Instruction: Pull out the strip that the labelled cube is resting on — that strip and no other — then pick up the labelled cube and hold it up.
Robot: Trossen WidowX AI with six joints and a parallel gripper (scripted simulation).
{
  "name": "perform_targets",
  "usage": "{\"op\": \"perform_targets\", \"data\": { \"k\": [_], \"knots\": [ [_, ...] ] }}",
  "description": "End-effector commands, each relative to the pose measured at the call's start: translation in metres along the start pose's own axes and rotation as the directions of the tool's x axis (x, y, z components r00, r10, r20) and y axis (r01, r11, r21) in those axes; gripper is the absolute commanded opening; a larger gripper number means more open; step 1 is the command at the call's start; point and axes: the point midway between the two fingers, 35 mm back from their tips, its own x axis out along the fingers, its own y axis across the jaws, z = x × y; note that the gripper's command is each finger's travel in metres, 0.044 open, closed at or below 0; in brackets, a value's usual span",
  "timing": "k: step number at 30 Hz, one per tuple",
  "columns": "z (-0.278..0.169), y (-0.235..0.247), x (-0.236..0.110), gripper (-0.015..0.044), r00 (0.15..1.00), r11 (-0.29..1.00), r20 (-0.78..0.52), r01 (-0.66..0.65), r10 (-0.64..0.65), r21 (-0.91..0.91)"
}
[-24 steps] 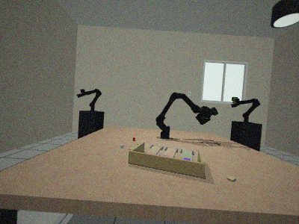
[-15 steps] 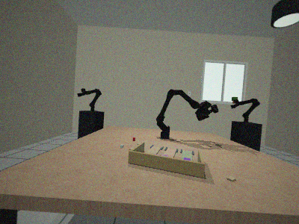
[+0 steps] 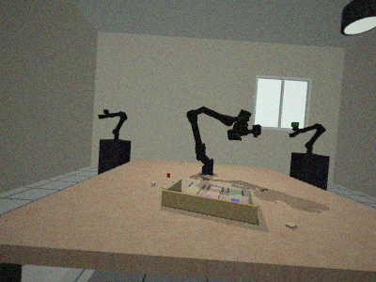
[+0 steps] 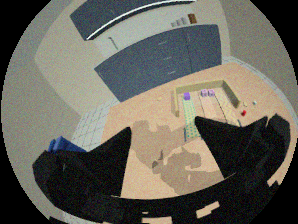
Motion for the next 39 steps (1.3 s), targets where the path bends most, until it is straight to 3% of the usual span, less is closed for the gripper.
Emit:
{"op": "perform_targets", "data": {
  "k": [1,10,22,25,31,37,39],
  "knots": [
    [0.012,-0.065,0.025,0.04,0.996,0.995,-0.071,0.041,-0.047,-0.086],
    [0.009,-0.188,0.049,0.04,0.977,0.97,-0.156,0.106,-0.143,-0.221],
    [0.008,-0.196,0.049,0.04,0.976,0.967,-0.16,0.11,-0.149,-0.23],
    [0.008,-0.193,0.059,0.0321,0.965,0.97,-0.214,0.103,-0.151,-0.22],
    [-0.002,-0.185,0.1,0.0164,0.879,0.98,-0.444,0.108,-0.172,-0.165],
    [-0.025,-0.186,0.134,0.0006,0.718,0.978,-0.665,0.176,-0.207,-0.114],
    [-0.034,-0.188,0.143,0.0,0.646,0.971,-0.731,0.213,-0.22,-0.104]
  ]
}}
